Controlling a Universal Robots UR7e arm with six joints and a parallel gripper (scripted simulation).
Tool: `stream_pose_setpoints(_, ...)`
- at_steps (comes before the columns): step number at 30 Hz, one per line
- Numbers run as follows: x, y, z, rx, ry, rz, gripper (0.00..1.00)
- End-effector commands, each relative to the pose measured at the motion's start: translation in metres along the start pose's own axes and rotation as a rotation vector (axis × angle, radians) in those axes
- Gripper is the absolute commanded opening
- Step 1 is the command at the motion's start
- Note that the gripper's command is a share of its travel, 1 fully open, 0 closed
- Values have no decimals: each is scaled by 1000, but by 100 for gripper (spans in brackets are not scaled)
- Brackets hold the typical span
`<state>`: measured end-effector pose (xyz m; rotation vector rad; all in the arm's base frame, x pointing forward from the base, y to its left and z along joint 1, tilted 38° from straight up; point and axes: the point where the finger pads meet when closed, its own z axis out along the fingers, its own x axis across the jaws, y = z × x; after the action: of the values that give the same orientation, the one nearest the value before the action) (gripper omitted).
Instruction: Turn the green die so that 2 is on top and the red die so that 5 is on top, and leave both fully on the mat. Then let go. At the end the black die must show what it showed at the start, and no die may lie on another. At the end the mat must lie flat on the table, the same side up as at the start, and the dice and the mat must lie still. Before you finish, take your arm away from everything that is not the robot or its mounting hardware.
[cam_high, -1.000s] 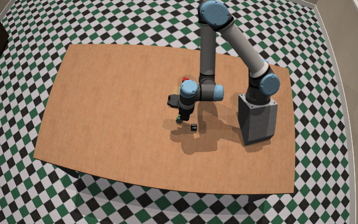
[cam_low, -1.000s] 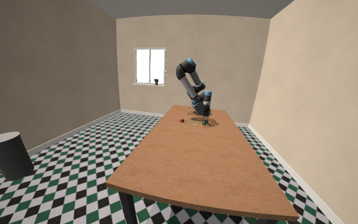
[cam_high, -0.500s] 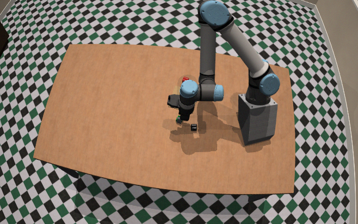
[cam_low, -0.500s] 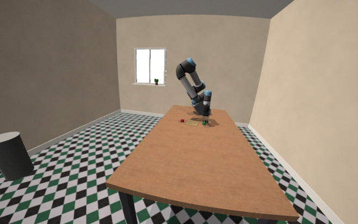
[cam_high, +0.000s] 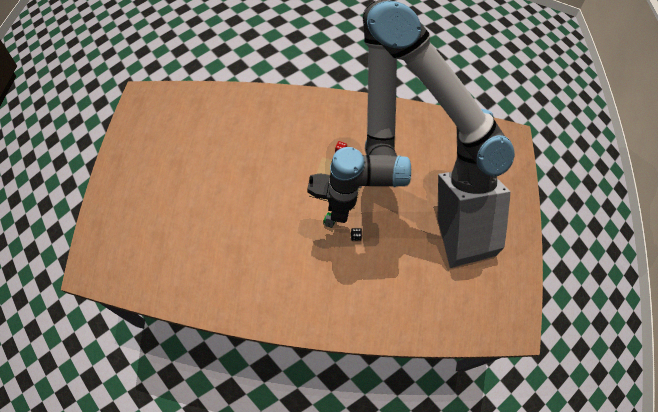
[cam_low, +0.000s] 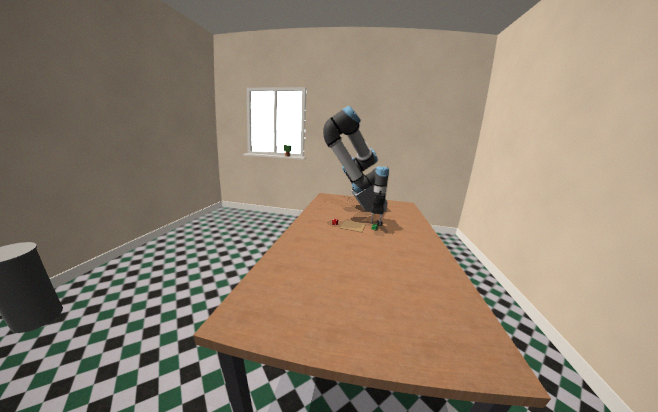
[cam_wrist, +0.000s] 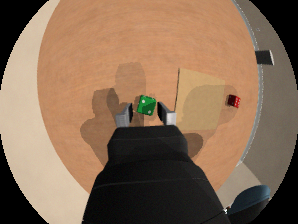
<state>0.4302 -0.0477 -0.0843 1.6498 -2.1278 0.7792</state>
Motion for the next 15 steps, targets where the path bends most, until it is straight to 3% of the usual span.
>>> stream_pose_setpoints(1,0,0,3,1,0,0,87)
stream_pose_setpoints(15,0,0,27,1,0,0,87)
